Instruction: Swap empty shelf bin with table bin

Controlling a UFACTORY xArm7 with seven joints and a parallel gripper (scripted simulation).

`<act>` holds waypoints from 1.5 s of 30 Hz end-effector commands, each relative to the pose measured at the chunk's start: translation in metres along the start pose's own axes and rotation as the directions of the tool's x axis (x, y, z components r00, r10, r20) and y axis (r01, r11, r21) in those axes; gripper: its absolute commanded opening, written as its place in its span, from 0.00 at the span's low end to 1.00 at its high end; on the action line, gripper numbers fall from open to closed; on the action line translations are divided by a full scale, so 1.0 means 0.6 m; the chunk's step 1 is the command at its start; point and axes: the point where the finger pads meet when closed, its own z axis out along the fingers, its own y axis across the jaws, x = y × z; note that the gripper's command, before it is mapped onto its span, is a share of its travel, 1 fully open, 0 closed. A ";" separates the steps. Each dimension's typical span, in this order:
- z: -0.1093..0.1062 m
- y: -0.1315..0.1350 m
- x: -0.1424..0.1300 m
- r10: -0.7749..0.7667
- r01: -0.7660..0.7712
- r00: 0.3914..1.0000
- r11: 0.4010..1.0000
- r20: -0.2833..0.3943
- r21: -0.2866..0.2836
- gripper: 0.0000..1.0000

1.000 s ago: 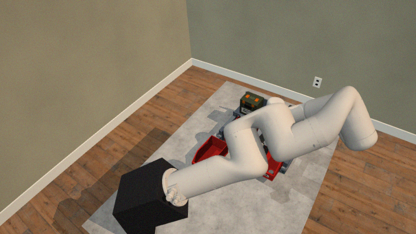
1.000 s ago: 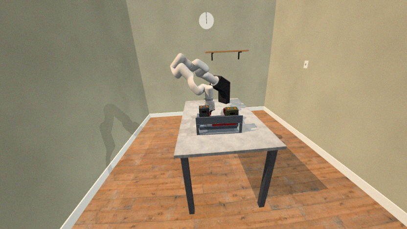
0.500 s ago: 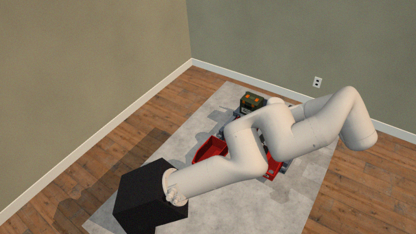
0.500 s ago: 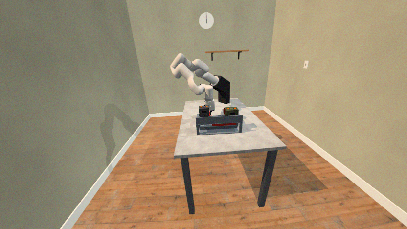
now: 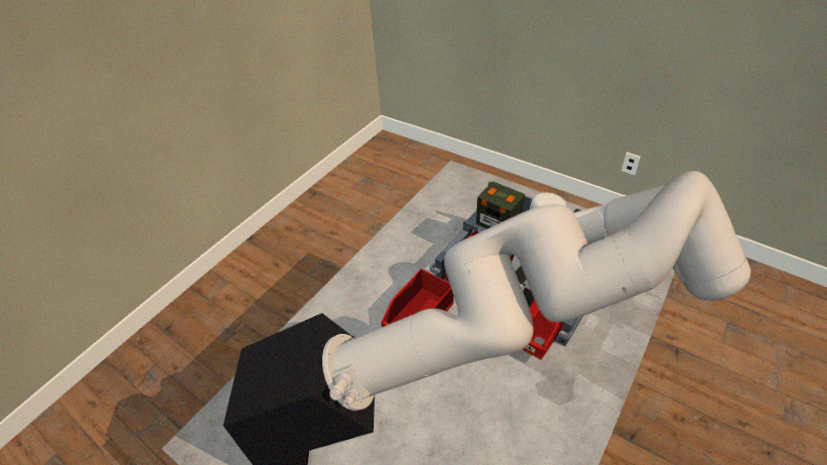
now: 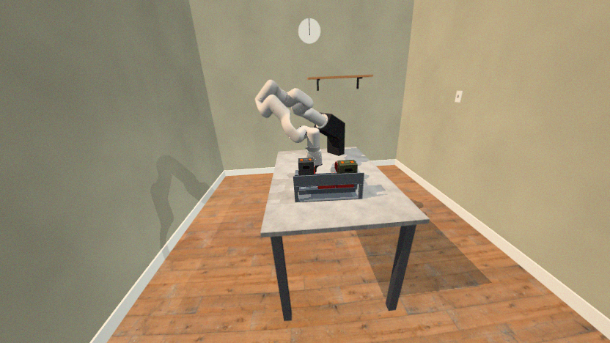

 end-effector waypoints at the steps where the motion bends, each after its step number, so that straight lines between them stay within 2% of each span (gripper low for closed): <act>1: -0.002 0.001 -0.004 -0.001 0.001 1.000 1.000 0.006 -0.001 0.00; 45: -0.003 0.001 -0.031 -0.001 0.001 0.999 1.000 0.036 -0.001 0.00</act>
